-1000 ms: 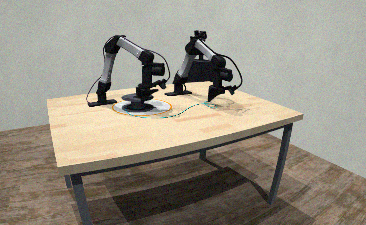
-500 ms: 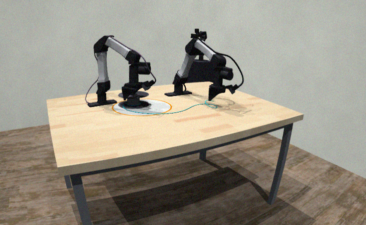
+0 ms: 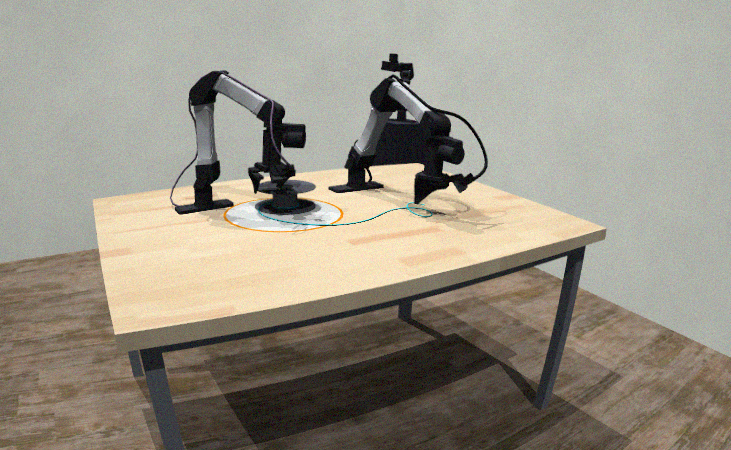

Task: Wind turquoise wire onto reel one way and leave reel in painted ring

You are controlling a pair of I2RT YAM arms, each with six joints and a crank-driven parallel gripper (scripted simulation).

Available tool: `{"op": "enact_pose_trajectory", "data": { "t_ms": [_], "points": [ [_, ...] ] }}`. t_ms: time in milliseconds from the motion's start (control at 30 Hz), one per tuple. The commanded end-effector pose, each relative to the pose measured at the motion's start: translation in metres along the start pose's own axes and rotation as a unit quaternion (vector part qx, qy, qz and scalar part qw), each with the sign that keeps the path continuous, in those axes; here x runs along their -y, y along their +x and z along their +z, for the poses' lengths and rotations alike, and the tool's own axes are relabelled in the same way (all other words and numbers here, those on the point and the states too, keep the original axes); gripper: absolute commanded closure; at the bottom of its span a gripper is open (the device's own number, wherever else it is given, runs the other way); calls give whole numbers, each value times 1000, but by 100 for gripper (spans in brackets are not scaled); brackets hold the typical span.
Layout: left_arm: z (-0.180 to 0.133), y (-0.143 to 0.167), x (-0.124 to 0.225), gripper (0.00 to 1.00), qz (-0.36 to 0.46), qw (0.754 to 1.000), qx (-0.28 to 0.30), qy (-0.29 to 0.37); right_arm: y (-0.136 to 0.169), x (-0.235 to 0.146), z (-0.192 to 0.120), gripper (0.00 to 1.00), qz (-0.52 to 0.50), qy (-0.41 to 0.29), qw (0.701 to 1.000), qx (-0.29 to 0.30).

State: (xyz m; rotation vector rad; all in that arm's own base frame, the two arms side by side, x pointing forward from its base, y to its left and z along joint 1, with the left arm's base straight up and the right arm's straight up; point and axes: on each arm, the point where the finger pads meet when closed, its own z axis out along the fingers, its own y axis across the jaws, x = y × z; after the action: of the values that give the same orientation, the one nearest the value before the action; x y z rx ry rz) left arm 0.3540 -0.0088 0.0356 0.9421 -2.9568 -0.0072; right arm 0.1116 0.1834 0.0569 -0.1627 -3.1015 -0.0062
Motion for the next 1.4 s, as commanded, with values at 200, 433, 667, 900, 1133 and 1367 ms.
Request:
{"op": "enact_pose_trajectory", "data": {
  "t_ms": [200,433,667,900,1133,1367],
  "points": [
    [-8,-14,5,100,-37,999,7,12,-27,-6,5,25,356,-10,934,10],
    [-9,-13,5,100,-69,997,11,11,-27,-2,5,17,457,-7,890,16],
    [-9,-9,5,100,-80,997,15,10,-29,-16,9,0,457,-7,890,16],
    [-9,-5,4,100,-79,997,15,10,-28,-13,-49,0,457,-7,890,16],
    [-11,-5,3,100,-79,997,12,11,-19,-7,-52,0,456,-7,890,16],
    [-15,-6,3,100,-79,997,12,11,-39,-5,-38,0,351,-5,936,17]
  ]
}}
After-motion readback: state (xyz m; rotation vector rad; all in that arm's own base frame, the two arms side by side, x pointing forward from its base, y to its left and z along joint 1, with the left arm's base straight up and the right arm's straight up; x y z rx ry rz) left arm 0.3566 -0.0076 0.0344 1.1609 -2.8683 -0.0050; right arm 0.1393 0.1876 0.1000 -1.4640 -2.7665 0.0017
